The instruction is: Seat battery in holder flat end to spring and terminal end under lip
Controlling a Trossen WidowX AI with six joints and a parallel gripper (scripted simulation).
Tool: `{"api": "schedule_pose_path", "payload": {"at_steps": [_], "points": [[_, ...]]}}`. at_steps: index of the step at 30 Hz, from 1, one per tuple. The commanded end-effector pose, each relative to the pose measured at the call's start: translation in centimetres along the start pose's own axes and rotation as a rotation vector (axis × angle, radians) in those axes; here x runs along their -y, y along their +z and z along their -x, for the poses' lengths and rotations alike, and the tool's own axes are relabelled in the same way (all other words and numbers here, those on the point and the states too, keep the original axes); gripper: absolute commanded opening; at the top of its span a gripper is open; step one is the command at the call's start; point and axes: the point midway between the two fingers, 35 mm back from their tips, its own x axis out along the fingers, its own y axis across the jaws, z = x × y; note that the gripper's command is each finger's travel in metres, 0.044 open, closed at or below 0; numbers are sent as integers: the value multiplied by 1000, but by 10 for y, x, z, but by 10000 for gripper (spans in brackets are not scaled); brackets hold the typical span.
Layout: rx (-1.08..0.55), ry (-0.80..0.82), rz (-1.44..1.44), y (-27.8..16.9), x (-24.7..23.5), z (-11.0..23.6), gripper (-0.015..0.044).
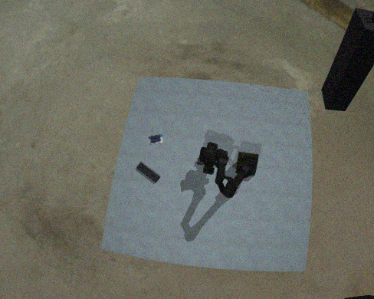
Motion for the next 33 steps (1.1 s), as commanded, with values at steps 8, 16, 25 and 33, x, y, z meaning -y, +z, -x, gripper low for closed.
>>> {"api": "schedule_pose_path", "payload": {"at_steps": [8, 16, 25, 33], "points": [[-63, -17, -6, -3, 5, -5, 59], [-100, -24, -2, 0, 7, -8, 59], [-144, -27, 1, 2, 7, -11, 59], [-189, -29, 7, 2, 7, -13, 59]]}}
